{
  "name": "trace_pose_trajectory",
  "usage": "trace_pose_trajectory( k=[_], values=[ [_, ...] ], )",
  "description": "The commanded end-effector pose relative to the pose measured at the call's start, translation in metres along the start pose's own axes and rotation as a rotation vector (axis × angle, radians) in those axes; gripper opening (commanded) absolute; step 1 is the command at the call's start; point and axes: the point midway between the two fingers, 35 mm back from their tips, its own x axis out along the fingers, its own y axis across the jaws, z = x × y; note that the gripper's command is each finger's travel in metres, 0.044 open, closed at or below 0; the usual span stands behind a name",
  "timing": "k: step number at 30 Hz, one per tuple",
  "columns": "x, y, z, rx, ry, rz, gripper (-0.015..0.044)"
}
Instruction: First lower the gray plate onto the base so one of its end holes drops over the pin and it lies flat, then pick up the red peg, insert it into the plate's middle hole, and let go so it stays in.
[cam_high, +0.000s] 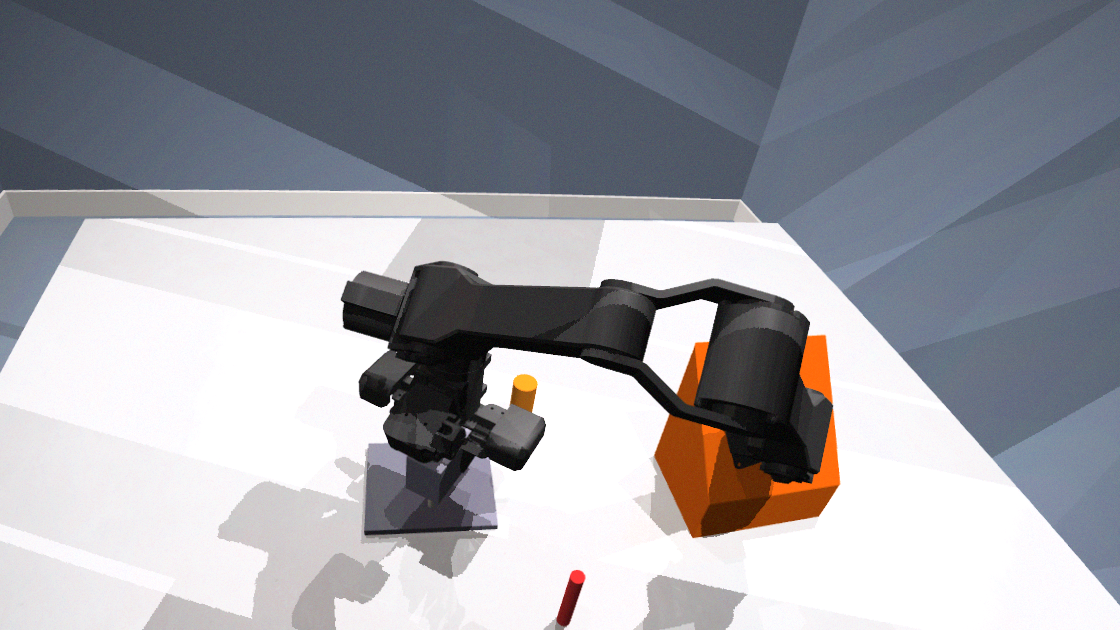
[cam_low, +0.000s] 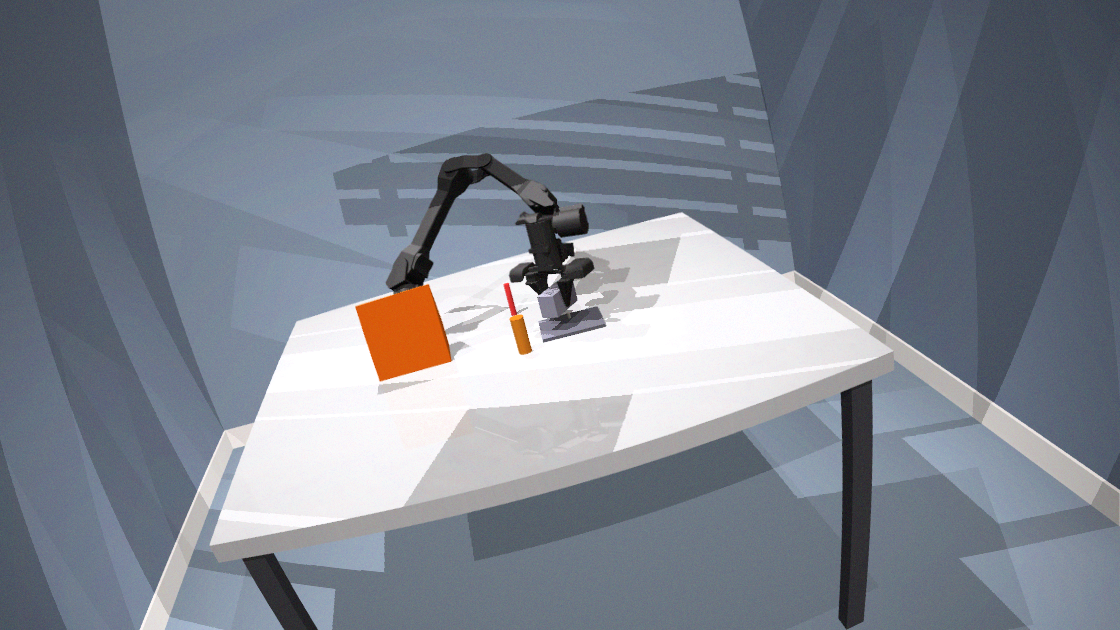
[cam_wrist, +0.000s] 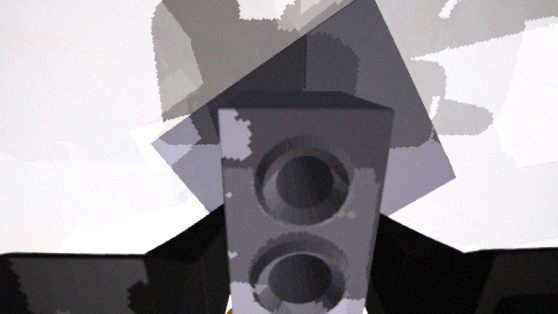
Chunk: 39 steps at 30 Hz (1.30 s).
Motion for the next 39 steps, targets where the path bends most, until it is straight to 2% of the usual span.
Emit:
trace_pose_trajectory(
  k=[1,19,27,39],
  values=[
    [0.006,0.001,-0.002,0.009,0.0,0.007,0.0],
    [0.03,0.002,-0.001,0.009,-0.001,0.007,0.0],
    [0.026,0.0,0.0,-0.001,0.003,0.001,0.0],
    [0.026,0.0,0.0,-0.001,0.003,0.001,0.0315]
  ],
)
